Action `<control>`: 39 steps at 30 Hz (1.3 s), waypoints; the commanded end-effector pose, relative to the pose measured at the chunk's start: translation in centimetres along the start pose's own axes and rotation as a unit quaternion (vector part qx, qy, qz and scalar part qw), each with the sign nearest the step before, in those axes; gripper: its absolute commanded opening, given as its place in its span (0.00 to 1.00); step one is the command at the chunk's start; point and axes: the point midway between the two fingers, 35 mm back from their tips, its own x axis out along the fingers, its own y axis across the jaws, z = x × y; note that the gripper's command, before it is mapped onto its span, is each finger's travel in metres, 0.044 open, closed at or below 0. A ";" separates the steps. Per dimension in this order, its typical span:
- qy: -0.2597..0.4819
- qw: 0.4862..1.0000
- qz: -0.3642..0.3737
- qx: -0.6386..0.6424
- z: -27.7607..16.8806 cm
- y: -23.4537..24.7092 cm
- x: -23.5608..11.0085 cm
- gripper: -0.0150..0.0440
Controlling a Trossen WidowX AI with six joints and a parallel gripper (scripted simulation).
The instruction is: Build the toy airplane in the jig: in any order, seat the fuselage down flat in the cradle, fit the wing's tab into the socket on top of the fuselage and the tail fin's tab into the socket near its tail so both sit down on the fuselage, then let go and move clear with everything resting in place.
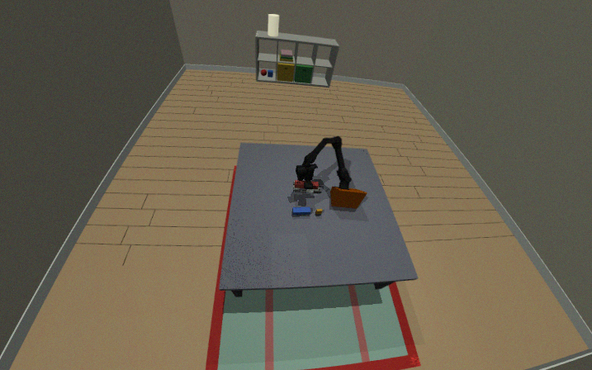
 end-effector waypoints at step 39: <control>0.001 1.000 -0.015 0.020 -1.6 -5.8 2.8 0.58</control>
